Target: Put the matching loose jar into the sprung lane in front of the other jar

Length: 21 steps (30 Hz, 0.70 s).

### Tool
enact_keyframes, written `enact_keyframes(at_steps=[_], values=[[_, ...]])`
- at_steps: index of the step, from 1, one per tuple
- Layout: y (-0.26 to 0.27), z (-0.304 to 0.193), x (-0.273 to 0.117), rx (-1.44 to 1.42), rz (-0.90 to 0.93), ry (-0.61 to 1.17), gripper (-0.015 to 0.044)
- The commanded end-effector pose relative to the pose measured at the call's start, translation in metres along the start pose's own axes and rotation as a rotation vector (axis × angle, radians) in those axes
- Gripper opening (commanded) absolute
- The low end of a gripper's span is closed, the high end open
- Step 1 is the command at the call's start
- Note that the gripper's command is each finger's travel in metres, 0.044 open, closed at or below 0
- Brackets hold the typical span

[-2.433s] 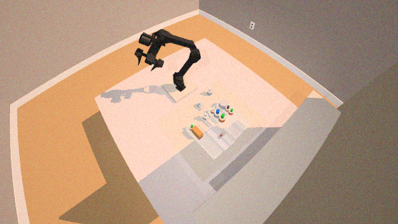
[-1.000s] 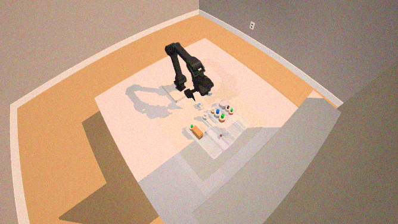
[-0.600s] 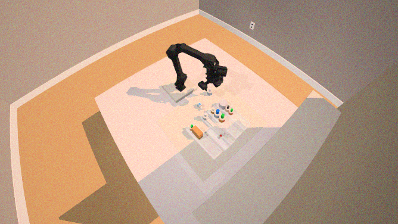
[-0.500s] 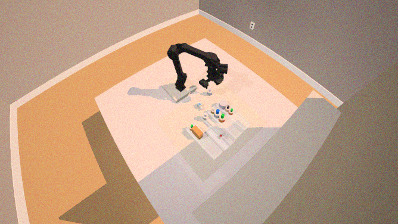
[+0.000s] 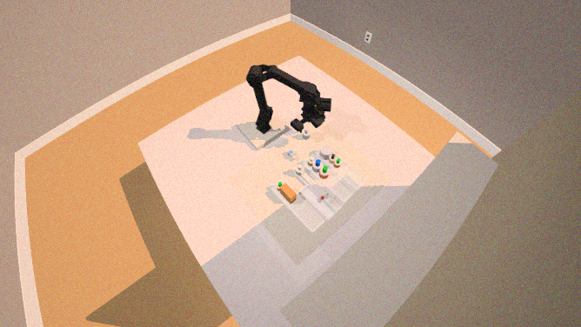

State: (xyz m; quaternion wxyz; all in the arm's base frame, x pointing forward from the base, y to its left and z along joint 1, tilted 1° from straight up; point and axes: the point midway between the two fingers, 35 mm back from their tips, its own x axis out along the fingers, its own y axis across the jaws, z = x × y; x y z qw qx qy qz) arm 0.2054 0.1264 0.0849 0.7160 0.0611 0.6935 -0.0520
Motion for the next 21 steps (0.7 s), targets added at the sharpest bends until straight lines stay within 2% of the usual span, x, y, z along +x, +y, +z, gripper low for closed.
enact_keyframes(at_steps=[1,21], values=[[-0.002,-0.001,0.008,0.003,-0.007,-0.001,0.044],[-0.002,0.0,0.039,0.003,-0.007,-0.001,0.044]])
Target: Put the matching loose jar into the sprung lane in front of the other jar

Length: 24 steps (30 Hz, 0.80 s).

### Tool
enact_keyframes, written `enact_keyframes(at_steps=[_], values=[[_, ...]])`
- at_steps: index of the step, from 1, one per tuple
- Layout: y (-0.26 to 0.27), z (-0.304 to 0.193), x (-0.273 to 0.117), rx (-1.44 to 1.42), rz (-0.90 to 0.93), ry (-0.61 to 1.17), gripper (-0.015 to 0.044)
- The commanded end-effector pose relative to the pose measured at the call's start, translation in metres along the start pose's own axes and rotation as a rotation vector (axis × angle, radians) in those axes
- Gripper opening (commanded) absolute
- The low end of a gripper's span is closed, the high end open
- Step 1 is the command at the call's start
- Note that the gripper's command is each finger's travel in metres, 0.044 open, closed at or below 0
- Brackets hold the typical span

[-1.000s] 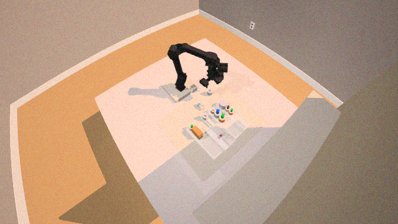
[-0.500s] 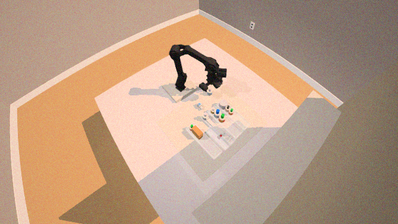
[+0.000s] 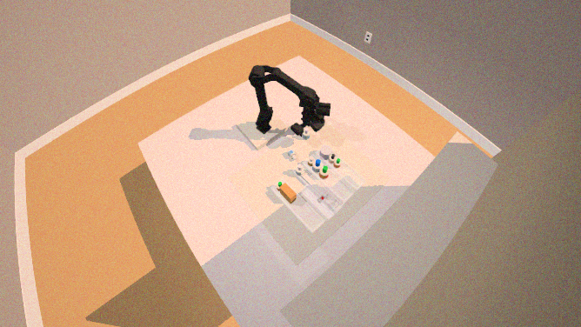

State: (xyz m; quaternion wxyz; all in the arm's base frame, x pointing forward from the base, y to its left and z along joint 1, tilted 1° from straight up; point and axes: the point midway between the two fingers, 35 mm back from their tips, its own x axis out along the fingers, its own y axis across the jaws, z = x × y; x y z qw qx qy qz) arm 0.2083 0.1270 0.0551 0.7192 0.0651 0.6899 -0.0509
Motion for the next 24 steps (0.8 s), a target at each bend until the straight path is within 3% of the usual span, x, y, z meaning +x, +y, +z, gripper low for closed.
enact_keyframes(at_steps=[1,9,18,24], values=[[-0.003,-0.002,0.01,-0.001,-0.015,0.008,0.044],[-0.004,-0.003,0.02,-0.001,-0.015,0.008,0.044],[-0.004,-0.003,0.02,-0.001,-0.015,0.008,0.0204],[-0.004,-0.003,0.02,-0.001,-0.015,0.008,0.0164]])
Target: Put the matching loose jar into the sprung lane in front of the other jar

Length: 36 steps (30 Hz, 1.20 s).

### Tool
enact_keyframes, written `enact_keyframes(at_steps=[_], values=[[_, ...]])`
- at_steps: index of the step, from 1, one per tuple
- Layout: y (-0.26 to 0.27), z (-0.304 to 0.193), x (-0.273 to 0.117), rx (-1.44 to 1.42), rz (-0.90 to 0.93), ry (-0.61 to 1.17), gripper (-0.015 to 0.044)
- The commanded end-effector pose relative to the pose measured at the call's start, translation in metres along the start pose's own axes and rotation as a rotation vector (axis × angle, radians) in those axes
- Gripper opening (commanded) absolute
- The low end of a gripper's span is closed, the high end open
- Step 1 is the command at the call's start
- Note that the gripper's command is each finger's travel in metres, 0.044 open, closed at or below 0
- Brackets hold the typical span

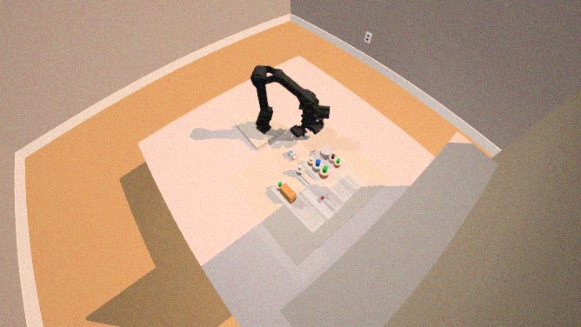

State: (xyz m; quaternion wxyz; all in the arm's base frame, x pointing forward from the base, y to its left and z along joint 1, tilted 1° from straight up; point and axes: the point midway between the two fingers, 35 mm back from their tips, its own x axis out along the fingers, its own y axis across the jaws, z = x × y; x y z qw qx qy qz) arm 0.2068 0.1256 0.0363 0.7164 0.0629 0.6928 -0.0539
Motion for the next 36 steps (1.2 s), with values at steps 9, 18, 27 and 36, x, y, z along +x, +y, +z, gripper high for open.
enact_keyframes(at_steps=[9,18,27,36], values=[[0.004,0.002,-0.02,-0.002,-0.006,0.001,0.0],[0.01,0.004,-0.065,-0.002,-0.006,0.0,0.0],[0.011,0.0,-0.103,-0.002,-0.006,0.001,0.0],[-0.004,0.019,-0.098,-0.007,-0.007,0.0,0.0]])
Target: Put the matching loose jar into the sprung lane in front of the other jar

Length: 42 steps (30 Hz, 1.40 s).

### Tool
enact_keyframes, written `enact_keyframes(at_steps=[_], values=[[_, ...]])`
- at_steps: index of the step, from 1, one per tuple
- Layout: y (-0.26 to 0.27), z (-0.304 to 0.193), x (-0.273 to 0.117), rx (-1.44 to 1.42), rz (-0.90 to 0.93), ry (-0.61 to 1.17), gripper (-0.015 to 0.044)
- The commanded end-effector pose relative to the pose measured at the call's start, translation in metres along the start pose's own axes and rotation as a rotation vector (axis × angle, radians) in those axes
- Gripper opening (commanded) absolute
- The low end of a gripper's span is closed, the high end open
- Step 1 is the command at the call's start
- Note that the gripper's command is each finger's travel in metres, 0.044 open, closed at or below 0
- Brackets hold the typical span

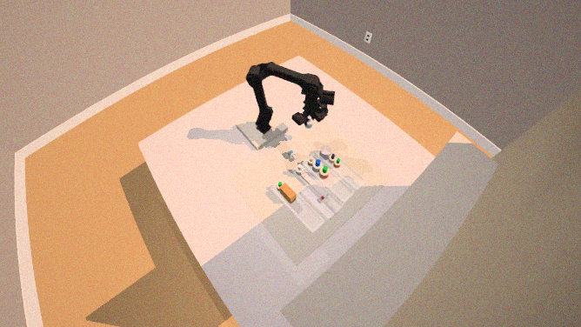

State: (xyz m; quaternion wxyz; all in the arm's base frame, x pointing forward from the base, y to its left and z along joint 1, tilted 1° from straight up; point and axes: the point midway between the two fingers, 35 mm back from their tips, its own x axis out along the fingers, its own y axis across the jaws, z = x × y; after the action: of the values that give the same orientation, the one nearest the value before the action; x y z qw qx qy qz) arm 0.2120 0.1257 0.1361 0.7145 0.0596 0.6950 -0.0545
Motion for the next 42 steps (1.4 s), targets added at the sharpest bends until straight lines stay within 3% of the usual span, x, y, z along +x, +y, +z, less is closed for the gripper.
enact_keyframes(at_steps=[1,42], values=[[-0.01,0.014,0.003,-0.004,-0.001,-0.006,0.0],[-0.176,0.093,0.044,-0.035,-0.014,-0.012,0.0]])
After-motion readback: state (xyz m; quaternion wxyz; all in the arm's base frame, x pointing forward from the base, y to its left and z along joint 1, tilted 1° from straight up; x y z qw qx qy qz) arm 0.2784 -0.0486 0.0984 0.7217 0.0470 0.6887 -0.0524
